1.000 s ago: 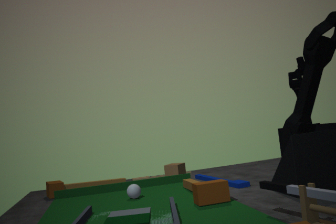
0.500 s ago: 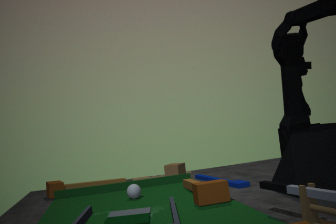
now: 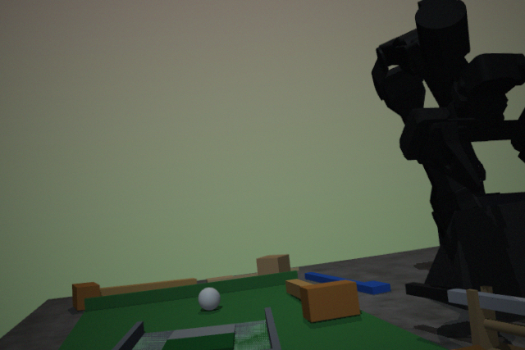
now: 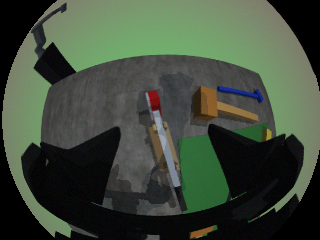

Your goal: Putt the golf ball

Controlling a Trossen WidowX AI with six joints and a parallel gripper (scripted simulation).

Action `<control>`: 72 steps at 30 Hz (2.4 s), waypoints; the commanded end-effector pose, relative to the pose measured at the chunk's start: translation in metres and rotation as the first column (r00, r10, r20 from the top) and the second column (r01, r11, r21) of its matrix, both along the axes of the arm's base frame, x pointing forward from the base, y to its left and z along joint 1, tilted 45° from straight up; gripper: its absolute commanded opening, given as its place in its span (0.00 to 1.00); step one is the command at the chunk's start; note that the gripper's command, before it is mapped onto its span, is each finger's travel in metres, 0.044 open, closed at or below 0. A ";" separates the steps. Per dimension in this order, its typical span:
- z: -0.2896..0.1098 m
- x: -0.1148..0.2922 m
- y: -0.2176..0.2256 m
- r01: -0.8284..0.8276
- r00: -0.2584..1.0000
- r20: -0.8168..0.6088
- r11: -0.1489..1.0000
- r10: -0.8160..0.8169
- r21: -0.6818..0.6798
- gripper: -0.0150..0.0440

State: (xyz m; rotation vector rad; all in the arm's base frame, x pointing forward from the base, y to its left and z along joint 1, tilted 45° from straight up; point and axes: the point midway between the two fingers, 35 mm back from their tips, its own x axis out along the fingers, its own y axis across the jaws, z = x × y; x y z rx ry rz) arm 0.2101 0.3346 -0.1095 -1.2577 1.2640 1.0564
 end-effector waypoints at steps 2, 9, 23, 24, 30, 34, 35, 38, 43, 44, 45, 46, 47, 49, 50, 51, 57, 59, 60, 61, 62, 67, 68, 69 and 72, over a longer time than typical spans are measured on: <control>0.012 0.019 -0.067 -0.067 0.997 -0.054 0.982 0.058 -0.179 1.00; 0.039 0.028 -0.161 -0.185 0.970 -0.215 0.910 0.110 -0.371 1.00; 0.019 0.028 -0.175 -0.185 0.971 -0.214 0.910 0.110 -0.371 1.00; 0.019 0.028 -0.176 -0.185 0.971 -0.214 0.910 0.110 -0.371 1.00; 0.003 0.028 -0.191 -0.185 0.971 -0.214 0.910 0.110 -0.372 1.00; 0.002 0.028 -0.192 -0.185 0.971 -0.214 0.910 0.110 -0.372 1.00; 0.001 0.028 -0.192 -0.185 0.971 -0.214 0.910 0.110 -0.372 1.00; -0.001 0.028 -0.195 -0.185 0.971 -0.214 0.910 0.110 -0.372 1.00; -0.007 0.027 -0.200 -0.185 0.971 -0.214 0.909 0.110 -0.372 1.00; -0.008 0.027 -0.201 -0.185 0.971 -0.214 0.909 0.110 -0.372 1.00; -0.009 0.027 -0.203 -0.185 0.971 -0.214 0.909 0.110 -0.373 1.00; -0.010 0.027 -0.204 -0.185 0.971 -0.214 0.909 0.110 -0.373 1.00; -0.011 0.027 -0.205 -0.185 0.971 -0.214 0.909 0.110 -0.373 1.00; -0.013 0.027 -0.207 -0.185 0.971 -0.214 0.909 0.110 -0.373 1.00; -0.014 0.027 -0.207 -0.185 0.971 -0.214 0.909 0.110 -0.373 1.00; -0.014 0.027 -0.208 -0.185 0.971 -0.214 0.909 0.110 -0.373 1.00; -0.012 0.028 -0.205 -0.178 0.972 -0.209 0.913 0.106 -0.367 0.82; -0.012 0.028 -0.205 -0.178 0.972 -0.209 0.913 0.106 -0.367 0.73; -0.012 0.028 -0.205 -0.178 0.972 -0.209 0.913 0.106 -0.367 0.69; -0.012 0.028 -0.205 -0.178 0.972 -0.209 0.913 0.106 -0.367 0.64; -0.012 0.028 -0.205 -0.178 0.972 -0.209 0.913 0.106 -0.367 0.60; -0.012 0.028 -0.205 -0.178 0.972 -0.209 0.913 0.106 -0.367 0.38; -0.012 0.028 -0.205 -0.178 0.972 -0.209 0.913 0.106 -0.367 0.37; -0.012 0.028 -0.205 -0.178 0.972 -0.209 0.913 0.106 -0.367 0.35; -0.012 0.028 -0.205 -0.178 0.972 -0.209 0.913 0.106 -0.367 0.32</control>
